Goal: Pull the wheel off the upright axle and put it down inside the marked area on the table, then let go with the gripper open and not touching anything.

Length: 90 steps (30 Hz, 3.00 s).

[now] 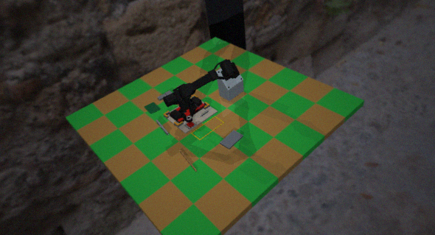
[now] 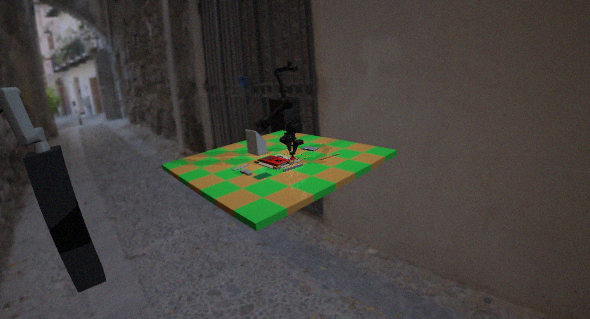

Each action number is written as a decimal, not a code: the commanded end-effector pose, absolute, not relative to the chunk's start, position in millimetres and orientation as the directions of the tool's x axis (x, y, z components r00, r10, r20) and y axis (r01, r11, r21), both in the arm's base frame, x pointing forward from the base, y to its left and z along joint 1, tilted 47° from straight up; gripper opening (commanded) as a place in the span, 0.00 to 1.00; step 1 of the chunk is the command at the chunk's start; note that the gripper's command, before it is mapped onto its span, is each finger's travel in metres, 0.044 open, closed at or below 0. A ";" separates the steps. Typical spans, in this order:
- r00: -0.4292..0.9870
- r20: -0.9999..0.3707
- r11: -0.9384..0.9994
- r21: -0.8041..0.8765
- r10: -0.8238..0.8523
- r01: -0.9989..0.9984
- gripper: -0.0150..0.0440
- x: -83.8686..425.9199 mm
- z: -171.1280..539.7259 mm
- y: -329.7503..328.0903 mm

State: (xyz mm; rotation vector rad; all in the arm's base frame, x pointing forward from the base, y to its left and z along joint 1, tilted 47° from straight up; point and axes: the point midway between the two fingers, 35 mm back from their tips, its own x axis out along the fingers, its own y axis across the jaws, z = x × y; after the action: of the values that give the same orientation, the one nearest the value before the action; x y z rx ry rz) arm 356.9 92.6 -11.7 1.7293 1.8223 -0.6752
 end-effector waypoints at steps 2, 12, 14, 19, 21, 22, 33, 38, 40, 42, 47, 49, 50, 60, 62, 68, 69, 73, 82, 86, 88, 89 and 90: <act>-0.034 -0.682 0.054 0.008 0.730 0.999 0.25 357.7 -10.1 90.5; -0.033 -0.682 0.053 0.008 0.731 0.999 0.25 357.9 -7.9 88.0; -0.033 -0.682 0.053 0.008 0.731 0.999 0.25 357.9 -7.4 87.5; -0.033 -0.682 0.053 0.008 0.731 0.999 0.25 357.9 -6.3 86.3; -0.033 -0.682 0.053 0.008 0.731 0.999 0.25 357.9 -5.9 85.8; -0.033 -0.682 0.053 0.008 0.731 0.999 0.25 357.9 -5.7 85.5; -0.032 -0.681 0.052 0.008 0.731 0.999 0.25 358.0 -3.2 82.8; -0.032 -0.681 0.051 0.008 0.732 0.999 0.25 358.0 -2.1 81.6; -0.032 -0.681 0.051 0.008 0.732 0.999 0.25 358.0 -1.6 81.1; -0.032 -0.681 0.051 0.008 0.732 0.999 0.25 358.0 -1.2 80.7; -0.032 -0.681 0.051 0.008 0.732 0.999 0.25 358.0 -0.1 79.5; -0.032 -0.681 0.051 0.008 0.732 0.999 0.25 358.0 0.3 79.0; -0.031 -0.681 0.051 0.008 0.732 0.999 0.25 358.0 0.6 78.8; -0.031 -0.681 0.050 0.008 0.731 0.999 0.25 358.6 14.2 63.7; -0.031 -0.682 0.050 0.008 0.731 0.999 0.25 358.0 20.9 56.4; -0.030 -0.678 0.044 0.003 0.735 0.999 0.25 355.0 24.1 59.0; -0.030 -0.678 0.045 0.003 0.734 0.999 0.25 353.6 26.7 60.9; -0.031 -0.679 0.045 0.003 0.734 0.999 0.25 347.6 36.9 68.3; -0.032 -0.680 0.047 0.004 0.733 0.999 0.25 332.3 58.5 84.4; -0.032 -0.680 0.047 0.004 0.733 0.999 0.25 324.8 67.4 91.2; -0.032 -0.680 0.048 0.004 0.733 0.999 0.25 320.8 71.6 94.5; -0.032 -0.680 0.048 0.004 0.733 0.999 0.25 318.8 73.7 96.1; -0.033 -0.680 0.048 0.004 0.733 0.999 0.25 316.8 75.8 97.7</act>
State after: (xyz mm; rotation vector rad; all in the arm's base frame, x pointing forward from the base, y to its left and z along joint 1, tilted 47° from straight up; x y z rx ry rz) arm 324.0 92.5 70.8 1.7319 1.8101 -0.6722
